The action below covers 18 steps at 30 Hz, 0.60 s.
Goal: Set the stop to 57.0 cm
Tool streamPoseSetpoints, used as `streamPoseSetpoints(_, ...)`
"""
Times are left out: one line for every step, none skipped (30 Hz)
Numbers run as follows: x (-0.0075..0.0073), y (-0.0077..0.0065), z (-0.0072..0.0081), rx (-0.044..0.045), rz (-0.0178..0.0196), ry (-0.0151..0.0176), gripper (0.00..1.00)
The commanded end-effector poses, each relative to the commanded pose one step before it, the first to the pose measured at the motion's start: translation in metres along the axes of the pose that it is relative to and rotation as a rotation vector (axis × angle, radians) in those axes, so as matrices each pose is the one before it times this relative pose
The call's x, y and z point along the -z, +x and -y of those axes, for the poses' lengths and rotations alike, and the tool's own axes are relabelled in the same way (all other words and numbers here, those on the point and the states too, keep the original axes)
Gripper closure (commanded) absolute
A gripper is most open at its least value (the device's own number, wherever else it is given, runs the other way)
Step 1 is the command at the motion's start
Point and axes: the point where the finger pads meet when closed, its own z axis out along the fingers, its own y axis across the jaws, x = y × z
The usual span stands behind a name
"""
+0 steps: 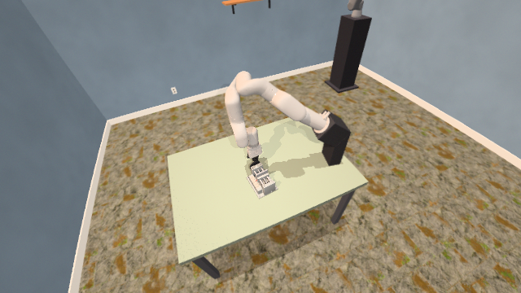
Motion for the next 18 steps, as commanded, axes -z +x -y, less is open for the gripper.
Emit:
streamPoseSetpoints(0.00124, 0.00027, 0.00217, -0.00022, -0.00064, 0.00284, 0.94)
streamPoseSetpoints(0.00016, 0.0, 0.00015, 0.0, 0.0, 0.0, 0.94)
streamPoseSetpoints(0.00015, 0.0, 0.00014, 0.0, 0.0, 0.0, 0.94)
streamPoseSetpoints(0.00014, 0.0, 0.00013, 0.0, 0.0, 0.0, 0.94)
streamPoseSetpoints(0.0, 0.0, 0.0, 0.0, 0.0, 0.0, 0.94)
streamPoseSetpoints(0.0, 0.0, 0.0, 0.0, 0.0, 0.0, 0.94)
streamPoseSetpoints(0.00012, 0.0, 0.00012, 0.0, 0.0, 0.0, 0.94)
streamPoseSetpoints(0.00011, 0.0, 0.00011, 0.0, 0.0, 0.00001, 0.94)
streamPoseSetpoints(0.0001, 0.0, 0.0001, 0.0, 0.0, 0.0, 0.94)
streamPoseSetpoints(0.00009, 0.0, 0.00009, 0.0, 0.0, 0.0, 0.94)
streamPoseSetpoints(0.00008, 0.0, 0.00008, 0.0, 0.0, 0.0, 0.94)
streamPoseSetpoints(0.00007, 0.0, 0.00007, 0.0, 0.0, 0.0, 0.94)
streamPoseSetpoints(0.00006, 0.0, 0.00006, 0.0, 0.0, 0.0, 0.94)
streamPoseSetpoints(0.00005, 0.0, 0.00005, 0.0, 0.0, 0.0, 0.94)
streamPoseSetpoints(0.00005, 0.0, 0.00004, 0.0, 0.0, 0.0, 0.94)
streamPoseSetpoints(0.00004, 0.0, 0.00004, 0.0, 0.0, 0.0, 0.94)
streamPoseSetpoints(0.00003, 0.0, 0.00003, 0.0, 0.0, 0.0, 0.94)
streamPoseSetpoints(0.00003, 0.0, 0.00002, 0.0, 0.0, 0.0, 0.94)
